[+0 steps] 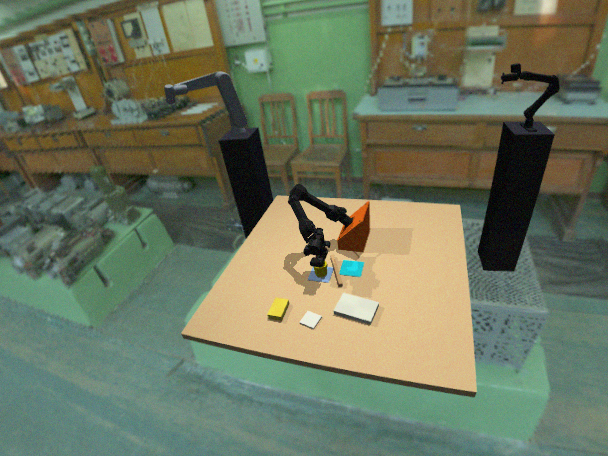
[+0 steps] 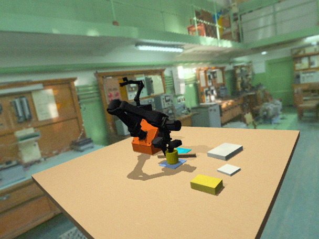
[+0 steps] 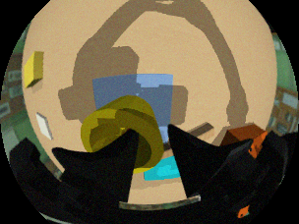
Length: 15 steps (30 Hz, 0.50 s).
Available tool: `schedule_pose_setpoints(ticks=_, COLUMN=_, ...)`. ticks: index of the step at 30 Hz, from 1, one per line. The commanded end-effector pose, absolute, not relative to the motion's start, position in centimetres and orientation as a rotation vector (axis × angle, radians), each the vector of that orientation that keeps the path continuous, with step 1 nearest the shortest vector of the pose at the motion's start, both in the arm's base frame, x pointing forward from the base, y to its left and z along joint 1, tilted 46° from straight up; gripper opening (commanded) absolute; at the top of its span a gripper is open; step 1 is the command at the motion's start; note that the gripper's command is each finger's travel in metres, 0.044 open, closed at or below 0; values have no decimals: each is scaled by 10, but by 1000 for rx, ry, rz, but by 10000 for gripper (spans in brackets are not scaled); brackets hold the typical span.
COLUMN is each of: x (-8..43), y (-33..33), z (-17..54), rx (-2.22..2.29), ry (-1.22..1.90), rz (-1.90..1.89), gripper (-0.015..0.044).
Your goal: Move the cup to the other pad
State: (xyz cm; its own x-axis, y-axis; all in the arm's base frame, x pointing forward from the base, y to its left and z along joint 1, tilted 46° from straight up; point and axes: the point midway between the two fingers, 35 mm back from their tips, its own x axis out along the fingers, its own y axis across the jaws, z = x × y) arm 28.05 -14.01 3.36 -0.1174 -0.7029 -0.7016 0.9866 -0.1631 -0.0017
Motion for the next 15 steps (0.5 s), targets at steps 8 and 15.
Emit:
schedule_pose_setpoints(ticks=8, x=281, y=-140, z=34, rx=670, ry=569, rz=-1638, gripper=93)
schedule_pose_setpoints(ticks=15, x=281, y=-140, z=34, rx=670, ry=569, rz=-1638, gripper=47)
